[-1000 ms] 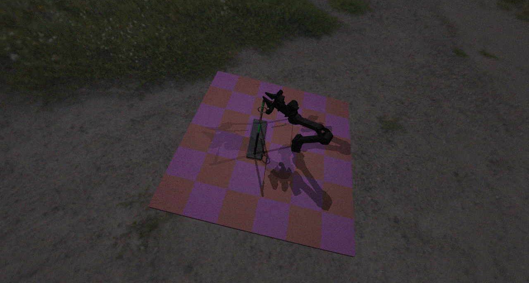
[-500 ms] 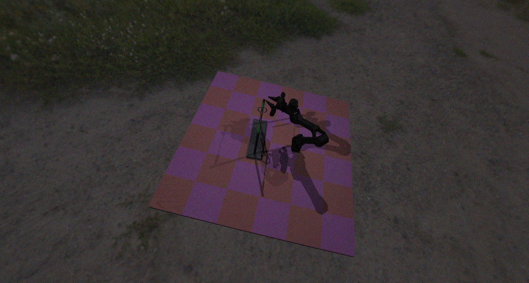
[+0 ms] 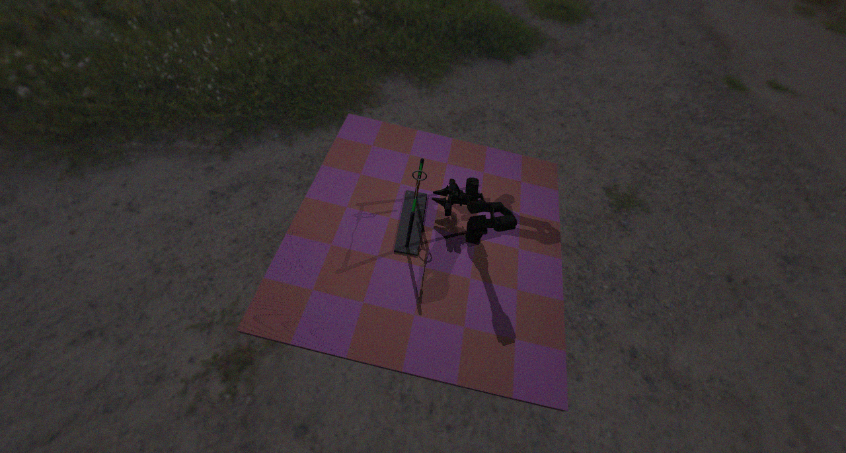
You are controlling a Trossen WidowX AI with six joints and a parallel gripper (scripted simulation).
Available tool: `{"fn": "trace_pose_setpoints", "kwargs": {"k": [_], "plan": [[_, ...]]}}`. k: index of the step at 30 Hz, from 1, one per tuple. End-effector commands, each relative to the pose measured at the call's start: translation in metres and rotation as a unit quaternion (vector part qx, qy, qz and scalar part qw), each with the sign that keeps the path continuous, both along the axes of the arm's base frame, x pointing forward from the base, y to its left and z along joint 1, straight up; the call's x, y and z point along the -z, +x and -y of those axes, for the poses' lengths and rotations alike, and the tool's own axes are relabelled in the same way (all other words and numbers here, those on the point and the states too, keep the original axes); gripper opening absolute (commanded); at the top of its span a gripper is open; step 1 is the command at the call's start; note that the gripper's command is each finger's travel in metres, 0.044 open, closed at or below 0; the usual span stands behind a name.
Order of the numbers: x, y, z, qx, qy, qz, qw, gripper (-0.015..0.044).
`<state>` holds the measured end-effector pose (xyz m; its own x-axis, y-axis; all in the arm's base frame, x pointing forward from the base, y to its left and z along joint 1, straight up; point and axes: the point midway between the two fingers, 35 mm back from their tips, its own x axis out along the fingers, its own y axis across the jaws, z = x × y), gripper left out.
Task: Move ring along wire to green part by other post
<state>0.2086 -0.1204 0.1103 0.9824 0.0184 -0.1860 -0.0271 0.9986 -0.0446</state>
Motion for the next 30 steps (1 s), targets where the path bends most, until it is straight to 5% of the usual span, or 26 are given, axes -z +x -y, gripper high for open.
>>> {"fn": "trace_pose_setpoints", "kwargs": {"k": [1,30], "plan": [[0.018,-0.012,-0.018,-0.023,0.033,0.003,0.999,0.0160],[-0.025,0.044,-0.022,-0.023,0.017,0.010,1.000,0.0160]]}}
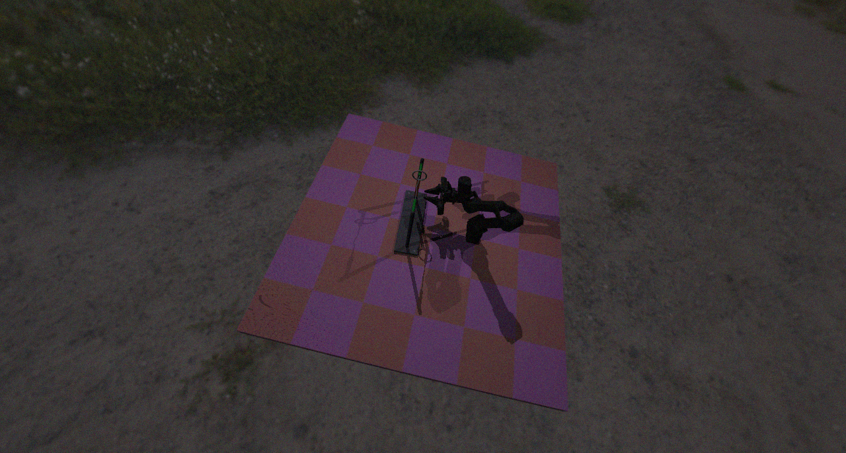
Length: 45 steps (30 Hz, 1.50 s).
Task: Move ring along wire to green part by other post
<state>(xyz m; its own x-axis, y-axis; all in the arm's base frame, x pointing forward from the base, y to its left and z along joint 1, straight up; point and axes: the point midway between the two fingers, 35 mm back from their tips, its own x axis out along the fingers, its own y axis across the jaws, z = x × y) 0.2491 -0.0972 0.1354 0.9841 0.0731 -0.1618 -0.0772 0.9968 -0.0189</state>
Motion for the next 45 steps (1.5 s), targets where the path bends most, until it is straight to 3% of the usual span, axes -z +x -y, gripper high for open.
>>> {"fn": "trace_pose_setpoints", "kwargs": {"k": [1,45], "plan": [[0.000,0.005,0.001,0.002,0.003,-0.002,1.000,0.0160],[0.012,0.070,-0.005,0.003,0.004,0.002,1.000,0.0160]]}}
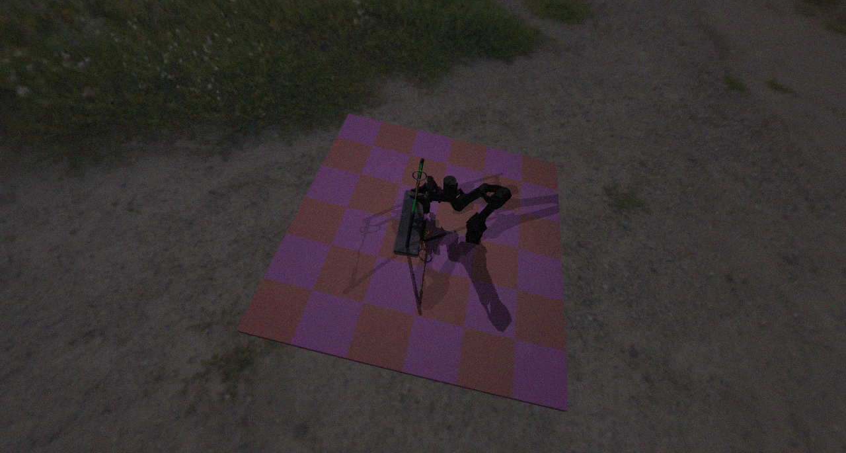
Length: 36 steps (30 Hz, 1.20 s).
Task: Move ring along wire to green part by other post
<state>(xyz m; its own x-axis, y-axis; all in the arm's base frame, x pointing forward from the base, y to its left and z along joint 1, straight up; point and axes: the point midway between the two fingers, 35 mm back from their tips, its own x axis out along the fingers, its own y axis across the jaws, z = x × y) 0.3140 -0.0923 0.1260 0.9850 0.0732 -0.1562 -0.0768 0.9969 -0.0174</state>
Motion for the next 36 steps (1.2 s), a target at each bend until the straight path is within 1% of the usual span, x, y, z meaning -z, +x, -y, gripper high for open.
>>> {"fn": "trace_pose_setpoints", "kwargs": {"k": [1,24,36], "plan": [[0.0025,0.0055,-0.0004,0.002,0.003,-0.001,1.000,0.0160],[0.0026,0.0057,-0.0005,0.002,0.003,-0.001,1.000,0.0160],[0.0025,0.0055,-0.0013,0.000,0.001,-0.001,1.000,-0.0150]]}}
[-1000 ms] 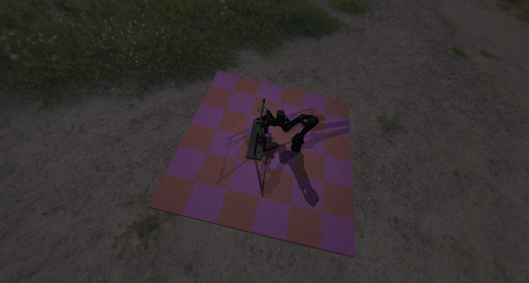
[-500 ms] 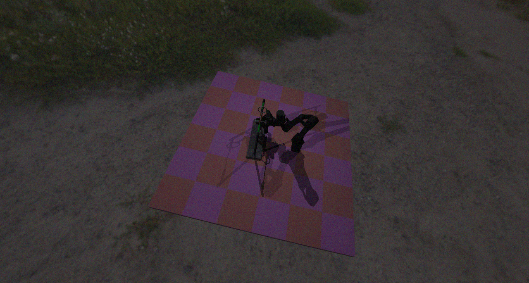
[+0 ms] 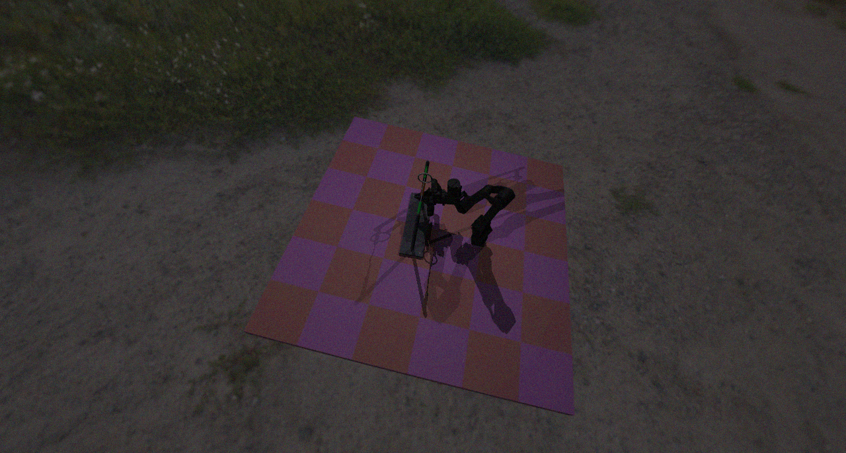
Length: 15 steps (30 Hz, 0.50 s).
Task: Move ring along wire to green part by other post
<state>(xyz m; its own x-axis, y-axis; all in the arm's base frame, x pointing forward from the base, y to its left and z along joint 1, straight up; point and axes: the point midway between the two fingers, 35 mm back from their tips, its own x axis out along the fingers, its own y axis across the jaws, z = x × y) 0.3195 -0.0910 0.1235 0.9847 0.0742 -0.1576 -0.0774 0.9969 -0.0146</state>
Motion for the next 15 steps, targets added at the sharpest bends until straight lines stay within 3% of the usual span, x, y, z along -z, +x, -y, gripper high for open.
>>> {"fn": "trace_pose_setpoints", "kwargs": {"k": [1,15], "plan": [[0.000,0.000,0.000,0.000,0.000,0.000,1.000,-0.0150],[-0.014,0.000,-0.001,-0.002,0.001,0.000,1.000,-0.0150]]}}
